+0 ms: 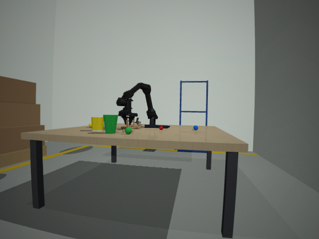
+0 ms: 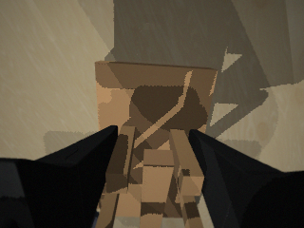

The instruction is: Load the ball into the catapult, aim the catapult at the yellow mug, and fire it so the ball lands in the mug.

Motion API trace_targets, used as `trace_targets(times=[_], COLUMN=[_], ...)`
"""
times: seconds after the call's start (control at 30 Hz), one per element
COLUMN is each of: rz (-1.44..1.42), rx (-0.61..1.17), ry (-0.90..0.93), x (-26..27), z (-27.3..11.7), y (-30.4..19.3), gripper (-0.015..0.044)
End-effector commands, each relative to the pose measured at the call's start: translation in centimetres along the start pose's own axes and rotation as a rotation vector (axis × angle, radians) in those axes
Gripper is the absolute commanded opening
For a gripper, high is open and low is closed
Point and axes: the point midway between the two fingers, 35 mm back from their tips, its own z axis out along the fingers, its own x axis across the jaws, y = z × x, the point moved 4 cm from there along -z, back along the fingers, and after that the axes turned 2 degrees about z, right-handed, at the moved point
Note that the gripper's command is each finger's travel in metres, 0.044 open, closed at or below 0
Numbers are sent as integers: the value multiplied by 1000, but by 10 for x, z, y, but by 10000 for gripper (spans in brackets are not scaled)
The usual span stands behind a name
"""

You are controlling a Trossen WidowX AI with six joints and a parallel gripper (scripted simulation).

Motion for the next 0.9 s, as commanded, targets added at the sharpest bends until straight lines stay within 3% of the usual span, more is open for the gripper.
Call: trace_targets(times=[0.0,0.4,0.53,0.7,0.87], rz=[0,0,0,0,-3], rx=[-3,-3,-3,-2,-8], ry=[0,0,0,1,0], x=[0,0,0,0,0], z=[-1,-1,-36,-98,-86], y=[0,0,4,0,4], gripper=[26,341,440,440,440])
